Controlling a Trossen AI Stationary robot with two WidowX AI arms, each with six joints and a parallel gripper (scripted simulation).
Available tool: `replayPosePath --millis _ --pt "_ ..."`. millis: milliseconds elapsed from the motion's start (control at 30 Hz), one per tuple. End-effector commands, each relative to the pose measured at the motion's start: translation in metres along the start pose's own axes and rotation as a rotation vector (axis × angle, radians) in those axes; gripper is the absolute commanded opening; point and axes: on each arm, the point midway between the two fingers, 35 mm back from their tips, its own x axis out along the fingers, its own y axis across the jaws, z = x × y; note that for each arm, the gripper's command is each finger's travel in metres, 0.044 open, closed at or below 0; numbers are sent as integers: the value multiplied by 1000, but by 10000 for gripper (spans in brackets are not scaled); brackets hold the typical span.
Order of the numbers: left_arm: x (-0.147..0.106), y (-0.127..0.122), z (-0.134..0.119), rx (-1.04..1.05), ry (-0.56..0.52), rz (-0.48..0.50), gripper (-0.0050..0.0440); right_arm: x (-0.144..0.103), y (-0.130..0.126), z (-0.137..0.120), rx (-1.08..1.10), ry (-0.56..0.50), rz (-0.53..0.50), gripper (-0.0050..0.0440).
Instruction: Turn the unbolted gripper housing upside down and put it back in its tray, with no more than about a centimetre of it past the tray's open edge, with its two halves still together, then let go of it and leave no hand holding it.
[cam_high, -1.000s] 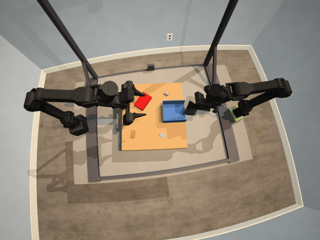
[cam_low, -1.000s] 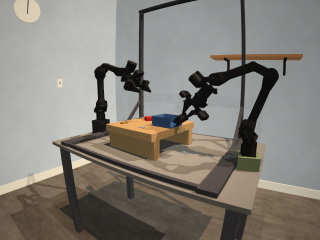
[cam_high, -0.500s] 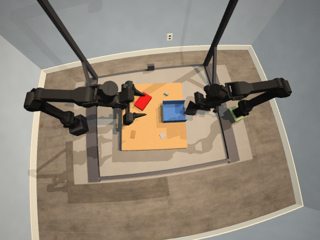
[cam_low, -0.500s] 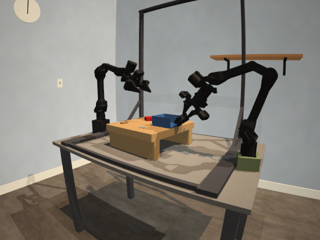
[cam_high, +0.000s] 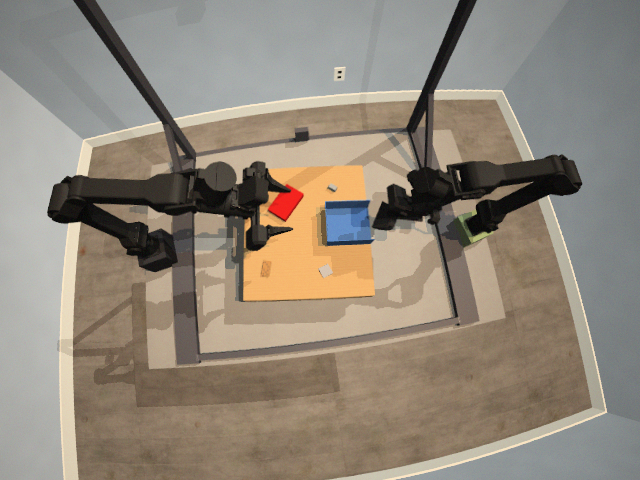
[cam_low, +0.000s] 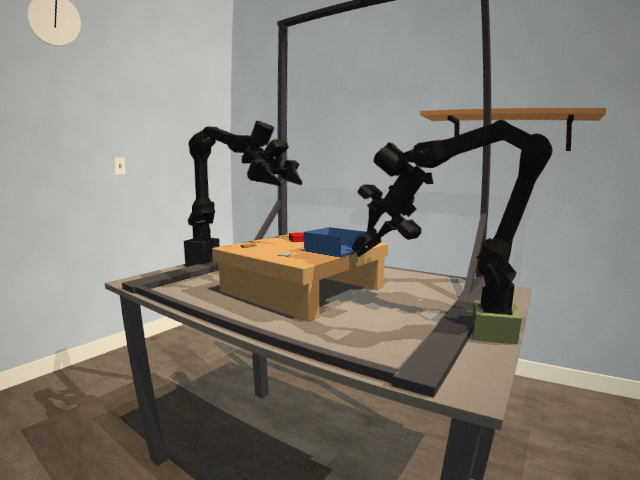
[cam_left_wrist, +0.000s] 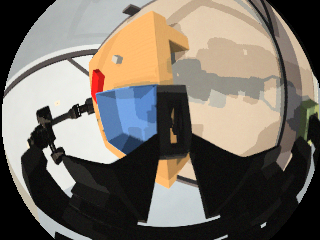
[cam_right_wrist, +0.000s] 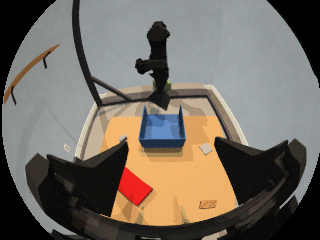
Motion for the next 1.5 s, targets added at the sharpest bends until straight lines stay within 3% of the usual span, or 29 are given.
replayPosePath --millis 0,1467 --pt "-6 7 0 -4 4 1 118 -5 1 9 -3 -24 5 440" --pt "-2 -12 2 -14 -8 -181 118 -5 1 9 -3 -24 5 440"
